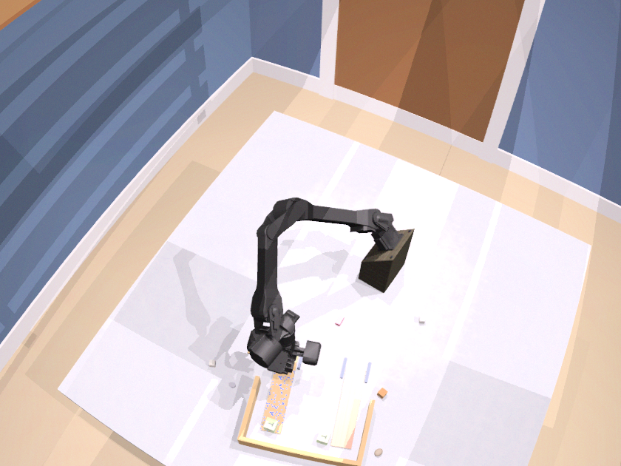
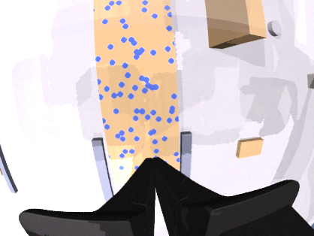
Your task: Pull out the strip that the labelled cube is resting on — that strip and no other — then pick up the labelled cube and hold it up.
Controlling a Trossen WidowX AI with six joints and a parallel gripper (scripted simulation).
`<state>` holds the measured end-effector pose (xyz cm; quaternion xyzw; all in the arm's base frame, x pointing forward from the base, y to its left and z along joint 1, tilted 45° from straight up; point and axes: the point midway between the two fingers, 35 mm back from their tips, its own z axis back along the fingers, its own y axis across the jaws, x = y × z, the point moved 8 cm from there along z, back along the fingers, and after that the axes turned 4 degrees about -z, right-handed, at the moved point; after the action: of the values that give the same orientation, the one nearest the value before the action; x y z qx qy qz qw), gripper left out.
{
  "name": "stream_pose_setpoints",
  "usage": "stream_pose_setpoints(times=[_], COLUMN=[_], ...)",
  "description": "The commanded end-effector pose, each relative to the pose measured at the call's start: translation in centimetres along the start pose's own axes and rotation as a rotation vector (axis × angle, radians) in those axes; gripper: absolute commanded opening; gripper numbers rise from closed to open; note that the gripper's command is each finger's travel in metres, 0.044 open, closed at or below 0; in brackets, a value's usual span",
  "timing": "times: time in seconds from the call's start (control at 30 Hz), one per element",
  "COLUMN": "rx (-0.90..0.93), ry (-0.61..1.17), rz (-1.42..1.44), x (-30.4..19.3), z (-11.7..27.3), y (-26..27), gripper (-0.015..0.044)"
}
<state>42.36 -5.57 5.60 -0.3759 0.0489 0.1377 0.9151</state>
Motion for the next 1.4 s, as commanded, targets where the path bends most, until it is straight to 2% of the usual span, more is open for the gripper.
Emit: stream_pose_setpoints(times=[0.0,0.27,1.37], rx=[0.004,0.003,0.003], ry=[0.011,0.012,0.012], rz=[0.015,0.016,0.016], x=[-0.1,-0.2,-0.2], z=[-1.2,-2.3,-2.5], y=[0.5,0.4,0.4], gripper=[0.0000,0.0000,0.0000])
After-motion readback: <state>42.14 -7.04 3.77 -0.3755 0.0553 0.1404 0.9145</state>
